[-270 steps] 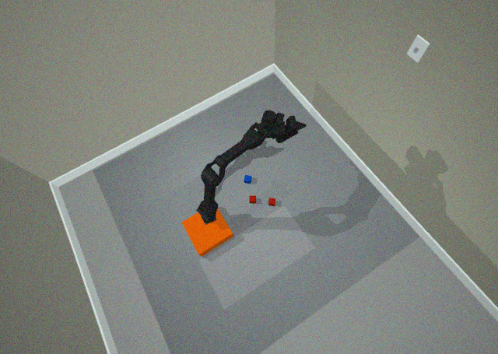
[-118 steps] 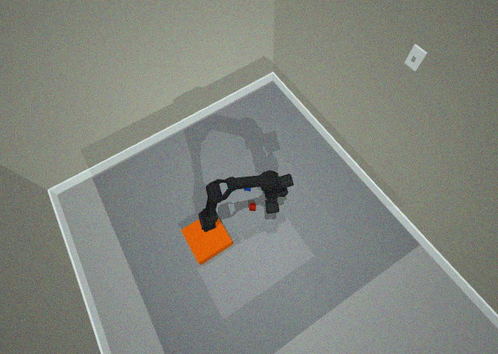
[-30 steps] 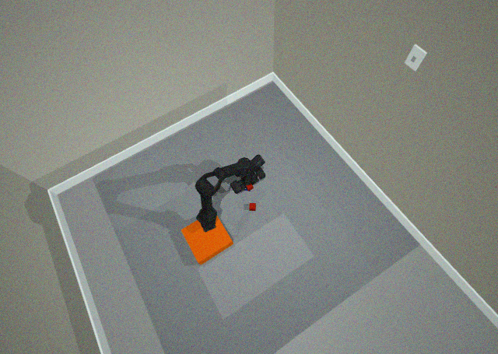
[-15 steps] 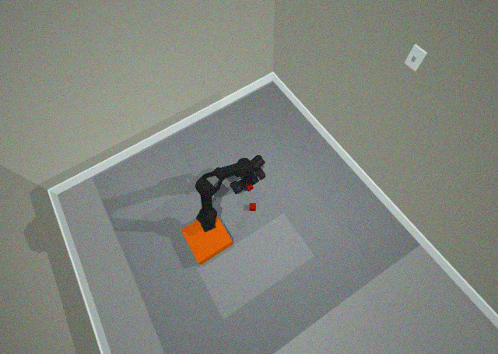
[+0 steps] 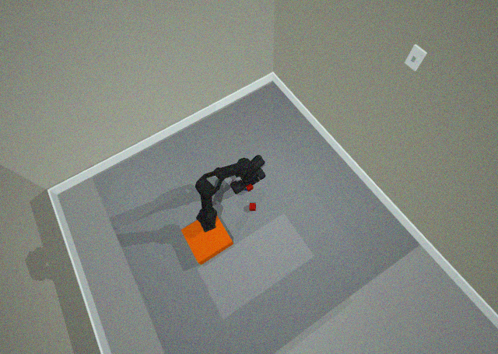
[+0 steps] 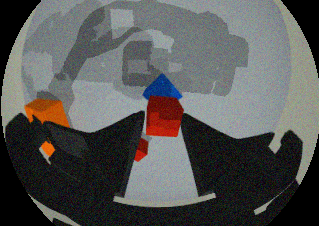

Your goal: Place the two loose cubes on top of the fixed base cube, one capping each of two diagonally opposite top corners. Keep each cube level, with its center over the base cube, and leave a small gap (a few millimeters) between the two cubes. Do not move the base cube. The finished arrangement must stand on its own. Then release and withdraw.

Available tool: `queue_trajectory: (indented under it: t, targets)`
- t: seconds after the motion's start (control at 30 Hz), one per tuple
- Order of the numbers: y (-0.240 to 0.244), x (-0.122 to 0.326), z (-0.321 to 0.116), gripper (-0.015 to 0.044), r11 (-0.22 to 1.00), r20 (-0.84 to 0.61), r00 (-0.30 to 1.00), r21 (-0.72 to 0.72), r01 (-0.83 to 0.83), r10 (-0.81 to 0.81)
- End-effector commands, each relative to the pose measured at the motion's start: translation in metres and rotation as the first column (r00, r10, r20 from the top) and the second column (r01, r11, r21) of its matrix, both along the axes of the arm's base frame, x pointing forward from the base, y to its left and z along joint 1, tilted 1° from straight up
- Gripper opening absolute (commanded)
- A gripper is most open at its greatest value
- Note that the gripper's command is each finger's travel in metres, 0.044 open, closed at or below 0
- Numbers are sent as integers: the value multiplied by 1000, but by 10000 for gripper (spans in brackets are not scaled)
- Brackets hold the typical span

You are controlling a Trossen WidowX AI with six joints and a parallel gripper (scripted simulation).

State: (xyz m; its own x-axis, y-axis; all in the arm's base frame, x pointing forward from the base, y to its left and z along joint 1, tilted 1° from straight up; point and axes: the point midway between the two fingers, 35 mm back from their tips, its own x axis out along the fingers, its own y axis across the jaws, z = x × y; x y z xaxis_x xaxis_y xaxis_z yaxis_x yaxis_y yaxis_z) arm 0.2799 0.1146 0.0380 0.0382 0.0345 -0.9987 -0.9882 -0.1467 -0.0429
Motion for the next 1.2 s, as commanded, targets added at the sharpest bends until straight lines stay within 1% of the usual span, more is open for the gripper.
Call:
queue_trajectory:
  t: [0.0, 0.07, 0.77, 0.97, 1.03, 1.17]
  targets:
    - [0, 0, 1, 205, 1000, 0, 1000, -2, 1, -1]
    - [0, 0, 8, 205, 1000, 0, 1000, 0, 0, 0]
    - [-1, -1, 30, 205, 1000, 0, 1000, 0, 0, 0]
    - [-1, -1, 30, 205, 1000, 0, 1000, 0, 0, 0]
    - [-4, -2, 28, 258, 999, -7, 999, -1, 45, -45]
    - [-17, -3, 33, 265, 956, -15, 956, 5, 292, -292]
